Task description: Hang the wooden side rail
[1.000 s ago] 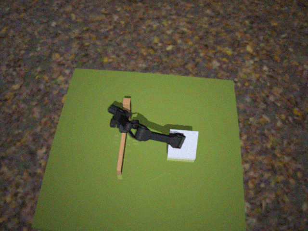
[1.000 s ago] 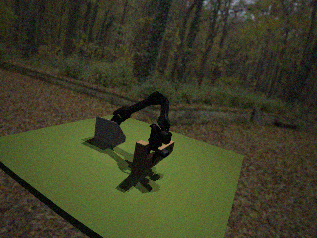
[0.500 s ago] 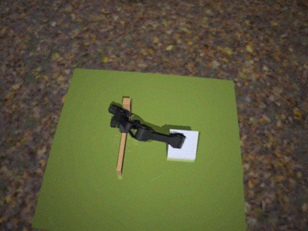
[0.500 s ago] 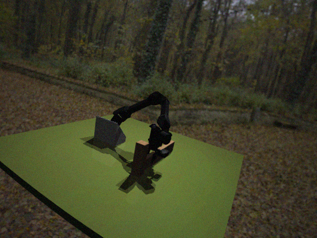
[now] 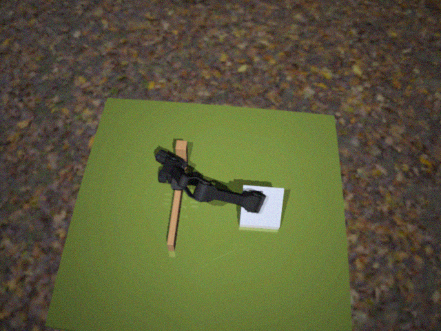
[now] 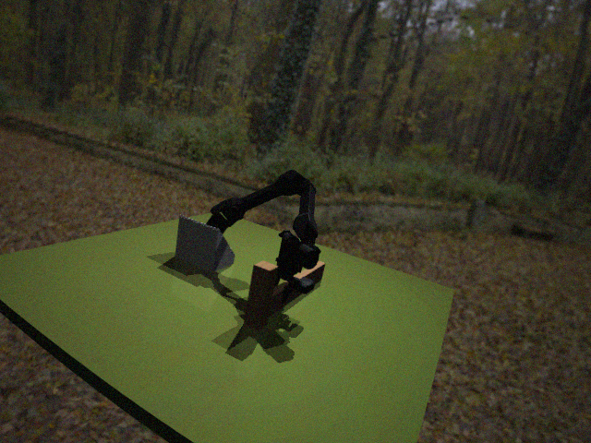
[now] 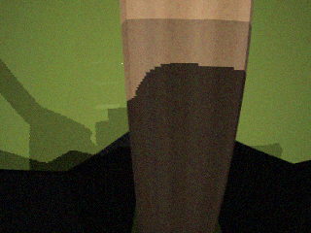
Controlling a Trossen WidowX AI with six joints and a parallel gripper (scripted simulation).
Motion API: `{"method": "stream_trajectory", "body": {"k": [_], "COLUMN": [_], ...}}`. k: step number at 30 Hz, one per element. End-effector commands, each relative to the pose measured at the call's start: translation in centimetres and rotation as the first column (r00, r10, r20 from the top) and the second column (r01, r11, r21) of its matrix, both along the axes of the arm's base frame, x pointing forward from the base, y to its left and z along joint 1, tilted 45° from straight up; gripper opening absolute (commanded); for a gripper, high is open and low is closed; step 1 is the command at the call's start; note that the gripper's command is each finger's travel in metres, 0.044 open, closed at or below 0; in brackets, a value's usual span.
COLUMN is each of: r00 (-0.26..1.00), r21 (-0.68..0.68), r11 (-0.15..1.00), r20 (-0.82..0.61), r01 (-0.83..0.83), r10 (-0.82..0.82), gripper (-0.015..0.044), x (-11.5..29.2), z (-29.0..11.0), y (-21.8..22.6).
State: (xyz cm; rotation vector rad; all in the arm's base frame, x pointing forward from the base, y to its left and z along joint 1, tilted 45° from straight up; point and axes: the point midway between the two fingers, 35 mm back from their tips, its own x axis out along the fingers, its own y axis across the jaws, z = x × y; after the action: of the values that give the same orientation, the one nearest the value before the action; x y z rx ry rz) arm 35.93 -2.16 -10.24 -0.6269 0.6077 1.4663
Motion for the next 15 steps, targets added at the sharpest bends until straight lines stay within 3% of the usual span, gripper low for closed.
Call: {"method": "stream_trajectory", "body": {"k": [1,15], "r00": [1.0,1.0], "r21": [-0.003,-0.004], "r11": [1.0,1.0], "r20": [0.016,0.016], "r01": [0.004,0.004], "r10": [-0.004,-0.004], "gripper": [0.0,0.0], "x": [0.23,0.23], "z": [0.37,0.54], "y": [-0.57,-0.73]}}
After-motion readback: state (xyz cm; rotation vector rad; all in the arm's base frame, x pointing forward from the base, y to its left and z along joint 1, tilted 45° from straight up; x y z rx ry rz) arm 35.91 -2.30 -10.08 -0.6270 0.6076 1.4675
